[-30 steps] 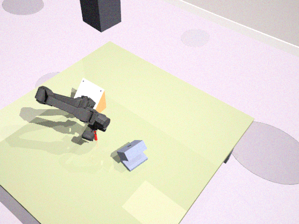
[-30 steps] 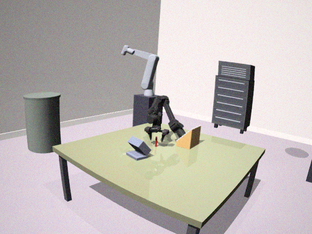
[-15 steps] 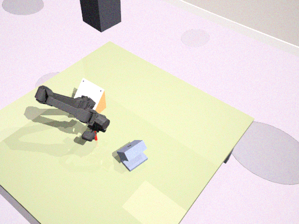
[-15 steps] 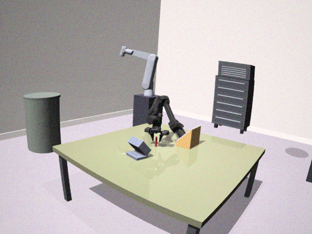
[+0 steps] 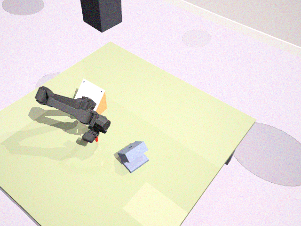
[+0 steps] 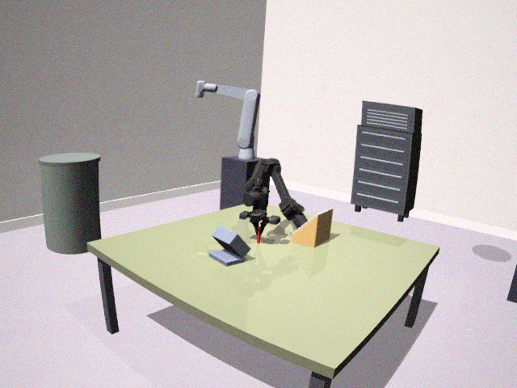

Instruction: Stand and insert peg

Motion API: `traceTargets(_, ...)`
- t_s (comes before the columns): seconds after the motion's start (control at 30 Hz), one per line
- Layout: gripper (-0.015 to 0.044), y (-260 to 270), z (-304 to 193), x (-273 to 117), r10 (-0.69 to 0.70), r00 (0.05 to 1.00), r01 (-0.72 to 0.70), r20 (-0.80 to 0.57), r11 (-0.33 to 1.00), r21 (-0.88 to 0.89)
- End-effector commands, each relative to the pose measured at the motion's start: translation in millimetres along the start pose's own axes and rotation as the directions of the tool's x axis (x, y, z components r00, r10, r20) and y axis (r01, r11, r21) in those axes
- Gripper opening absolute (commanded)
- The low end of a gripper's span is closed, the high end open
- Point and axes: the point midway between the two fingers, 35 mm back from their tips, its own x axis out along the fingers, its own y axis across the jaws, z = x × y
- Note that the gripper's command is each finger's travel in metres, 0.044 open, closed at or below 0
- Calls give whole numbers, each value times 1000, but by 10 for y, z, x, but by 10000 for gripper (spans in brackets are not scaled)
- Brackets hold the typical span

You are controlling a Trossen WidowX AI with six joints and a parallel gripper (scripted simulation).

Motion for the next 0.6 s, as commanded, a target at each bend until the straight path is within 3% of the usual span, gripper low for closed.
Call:
traceTargets(0.0, 0, 1, 1, -14, 1, 1000, -1, -1, 1000, 2)
traceTargets(0.57, 0, 23, 52, -478, 10, 1000, -10, 1, 1000, -2)
